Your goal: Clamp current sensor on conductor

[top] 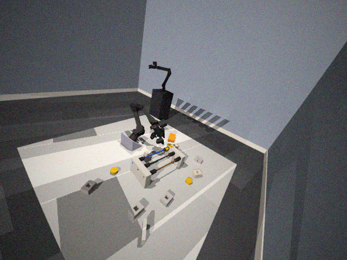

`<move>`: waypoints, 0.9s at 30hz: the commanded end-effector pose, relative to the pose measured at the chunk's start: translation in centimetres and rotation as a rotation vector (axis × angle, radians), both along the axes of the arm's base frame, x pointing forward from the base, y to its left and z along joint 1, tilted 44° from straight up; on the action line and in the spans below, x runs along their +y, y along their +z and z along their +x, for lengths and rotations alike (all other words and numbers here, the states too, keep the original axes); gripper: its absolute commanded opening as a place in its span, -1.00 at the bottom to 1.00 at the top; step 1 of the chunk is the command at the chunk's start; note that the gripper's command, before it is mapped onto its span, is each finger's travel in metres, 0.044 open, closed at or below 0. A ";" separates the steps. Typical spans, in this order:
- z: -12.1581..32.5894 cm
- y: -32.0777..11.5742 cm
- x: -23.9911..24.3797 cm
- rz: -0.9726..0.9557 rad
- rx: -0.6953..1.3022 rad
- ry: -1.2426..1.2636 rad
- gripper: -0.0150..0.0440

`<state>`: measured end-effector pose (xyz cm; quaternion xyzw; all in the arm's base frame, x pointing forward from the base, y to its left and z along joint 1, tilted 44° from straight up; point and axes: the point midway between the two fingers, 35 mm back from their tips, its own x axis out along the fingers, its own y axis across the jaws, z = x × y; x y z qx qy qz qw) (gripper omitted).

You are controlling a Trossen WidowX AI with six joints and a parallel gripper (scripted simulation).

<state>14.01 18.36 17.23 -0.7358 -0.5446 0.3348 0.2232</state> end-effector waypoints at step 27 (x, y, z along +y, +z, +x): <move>15.5 11.5 -11.5 1.253 1.272 -1.030 1.00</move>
